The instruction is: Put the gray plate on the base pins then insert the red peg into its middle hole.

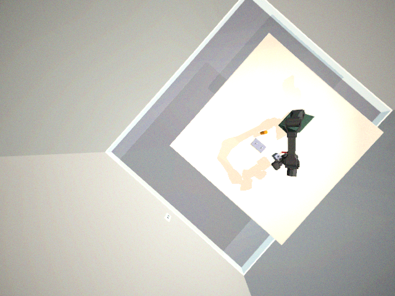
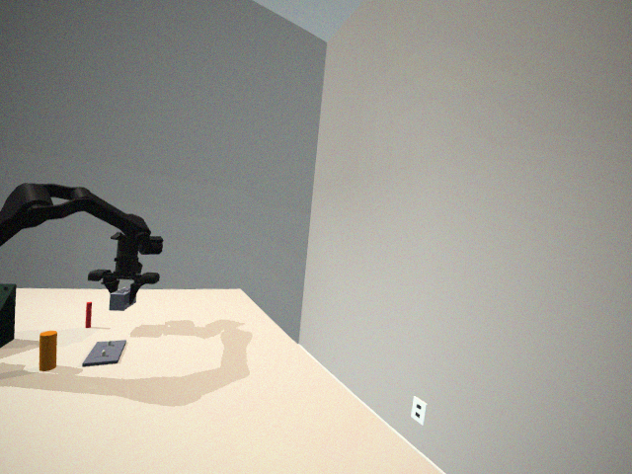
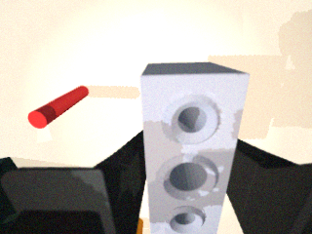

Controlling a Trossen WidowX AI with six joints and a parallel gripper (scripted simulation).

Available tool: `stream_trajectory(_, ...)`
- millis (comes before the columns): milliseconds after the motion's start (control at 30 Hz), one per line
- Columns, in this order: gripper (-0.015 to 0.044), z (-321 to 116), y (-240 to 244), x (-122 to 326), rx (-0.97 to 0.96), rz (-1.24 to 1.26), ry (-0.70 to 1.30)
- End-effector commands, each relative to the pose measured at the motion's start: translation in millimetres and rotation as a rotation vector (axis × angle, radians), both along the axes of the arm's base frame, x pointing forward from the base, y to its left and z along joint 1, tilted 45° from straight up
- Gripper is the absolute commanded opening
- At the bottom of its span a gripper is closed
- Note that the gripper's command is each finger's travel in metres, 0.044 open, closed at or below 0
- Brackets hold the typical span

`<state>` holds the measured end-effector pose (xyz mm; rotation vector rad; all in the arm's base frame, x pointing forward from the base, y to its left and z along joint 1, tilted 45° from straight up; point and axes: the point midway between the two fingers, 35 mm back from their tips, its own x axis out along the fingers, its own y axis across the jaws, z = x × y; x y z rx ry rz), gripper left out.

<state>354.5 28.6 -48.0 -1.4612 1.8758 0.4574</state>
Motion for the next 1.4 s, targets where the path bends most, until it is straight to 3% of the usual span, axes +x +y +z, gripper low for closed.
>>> stream_trajectory(0, 0.0000, 10, 9, 2, 0.008, -0.003, -0.011)
stream_trajectory(567, 0.0000, 46, 38, 1, 0.005, -0.003, -0.009)
stream_trajectory(1367, 0.0000, 69, -35, 2, 0.031, 0.070, 0.054)
